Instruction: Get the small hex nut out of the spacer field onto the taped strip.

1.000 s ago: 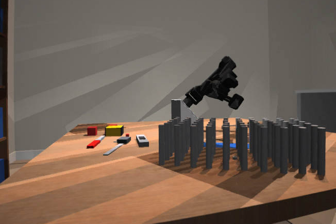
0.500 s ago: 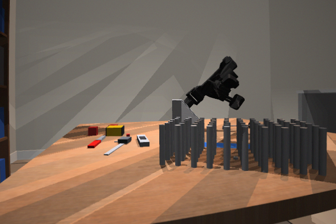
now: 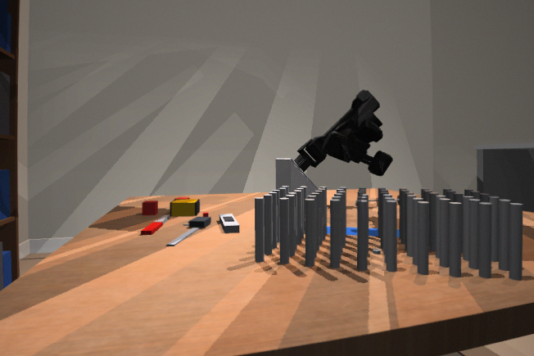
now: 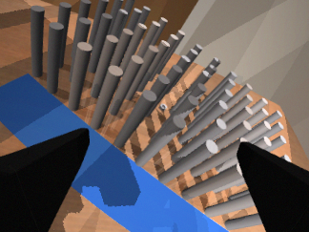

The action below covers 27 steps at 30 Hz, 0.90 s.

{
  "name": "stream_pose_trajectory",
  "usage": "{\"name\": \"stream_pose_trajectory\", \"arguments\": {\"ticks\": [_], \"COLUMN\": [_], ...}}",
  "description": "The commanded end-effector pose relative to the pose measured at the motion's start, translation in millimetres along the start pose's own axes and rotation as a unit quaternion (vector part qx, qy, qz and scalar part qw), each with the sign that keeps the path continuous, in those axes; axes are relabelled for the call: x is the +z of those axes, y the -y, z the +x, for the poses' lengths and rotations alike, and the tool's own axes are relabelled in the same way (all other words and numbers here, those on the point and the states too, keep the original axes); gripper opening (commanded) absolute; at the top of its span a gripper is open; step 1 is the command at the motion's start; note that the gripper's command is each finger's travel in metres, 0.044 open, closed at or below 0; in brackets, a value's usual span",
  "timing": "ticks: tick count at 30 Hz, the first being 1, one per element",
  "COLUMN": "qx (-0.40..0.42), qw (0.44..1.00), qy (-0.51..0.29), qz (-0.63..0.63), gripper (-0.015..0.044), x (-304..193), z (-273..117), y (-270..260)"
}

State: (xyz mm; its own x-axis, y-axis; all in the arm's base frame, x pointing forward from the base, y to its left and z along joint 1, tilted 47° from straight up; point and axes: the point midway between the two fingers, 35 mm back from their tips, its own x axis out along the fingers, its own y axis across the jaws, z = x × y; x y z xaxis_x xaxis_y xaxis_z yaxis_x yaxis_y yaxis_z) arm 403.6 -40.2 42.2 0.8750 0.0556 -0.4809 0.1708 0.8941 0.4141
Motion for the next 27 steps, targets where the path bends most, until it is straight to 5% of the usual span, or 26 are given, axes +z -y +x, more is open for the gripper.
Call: {"name": "stream_pose_trajectory", "arguments": {"ticks": [1, 15, 27], "qx": [0.033, 0.078, 0.001], "qw": [0.997, 0.895, 0.74], "qy": [-0.017, -0.181, -0.309], "qz": [0.069, 0.399, 0.597], "gripper": [0.044, 0.044, 0.044], "x": [10, 20, 11], "z": [3, -40, -122], "y": [-36, -191, -272]}}
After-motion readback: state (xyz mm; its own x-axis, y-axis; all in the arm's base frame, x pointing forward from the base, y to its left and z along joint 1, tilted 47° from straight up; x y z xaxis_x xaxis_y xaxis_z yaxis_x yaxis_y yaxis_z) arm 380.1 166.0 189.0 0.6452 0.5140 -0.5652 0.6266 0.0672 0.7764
